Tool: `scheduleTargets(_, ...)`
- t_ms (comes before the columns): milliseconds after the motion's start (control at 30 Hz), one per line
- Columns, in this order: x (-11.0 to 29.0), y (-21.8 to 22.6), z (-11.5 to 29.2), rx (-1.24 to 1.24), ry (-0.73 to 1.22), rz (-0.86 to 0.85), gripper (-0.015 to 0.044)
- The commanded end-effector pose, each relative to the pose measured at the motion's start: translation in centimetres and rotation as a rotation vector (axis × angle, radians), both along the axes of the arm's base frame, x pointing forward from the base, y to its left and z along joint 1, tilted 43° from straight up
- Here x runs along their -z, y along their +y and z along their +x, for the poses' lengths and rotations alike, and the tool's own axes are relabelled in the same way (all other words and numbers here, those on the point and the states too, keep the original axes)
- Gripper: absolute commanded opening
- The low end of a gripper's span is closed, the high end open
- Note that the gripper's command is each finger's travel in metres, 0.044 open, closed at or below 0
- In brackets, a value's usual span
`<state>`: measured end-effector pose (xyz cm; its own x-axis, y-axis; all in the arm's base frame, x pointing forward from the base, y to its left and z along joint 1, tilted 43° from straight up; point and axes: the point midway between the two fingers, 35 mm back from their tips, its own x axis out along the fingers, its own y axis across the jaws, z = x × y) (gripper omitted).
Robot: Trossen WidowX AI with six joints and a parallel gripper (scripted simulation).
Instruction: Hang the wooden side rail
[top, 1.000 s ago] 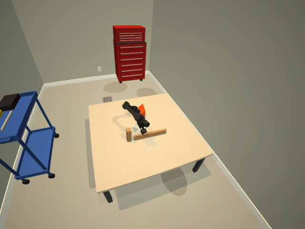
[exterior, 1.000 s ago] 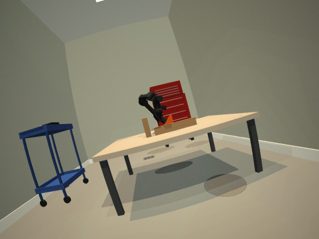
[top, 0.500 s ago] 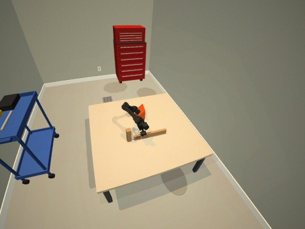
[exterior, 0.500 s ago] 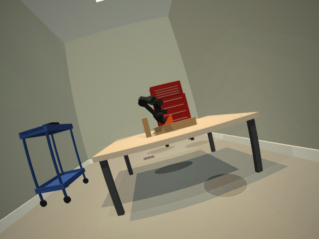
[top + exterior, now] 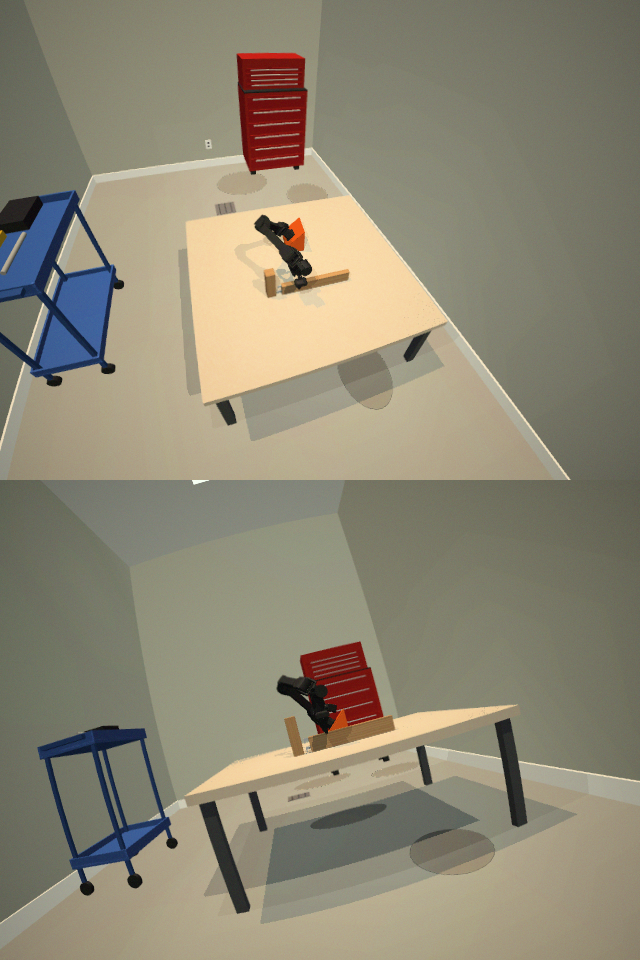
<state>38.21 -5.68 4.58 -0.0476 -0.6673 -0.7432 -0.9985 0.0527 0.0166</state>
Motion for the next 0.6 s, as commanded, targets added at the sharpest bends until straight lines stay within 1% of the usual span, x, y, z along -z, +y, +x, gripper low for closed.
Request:
scheduleTargets(0, 0.7, -0.7, -0.2, 0.0, 0.007, -0.006, 0.044)
scheduleTargets(567, 2.6, -2.6, -0.4, 0.0, 0.007, -0.008, 0.044)
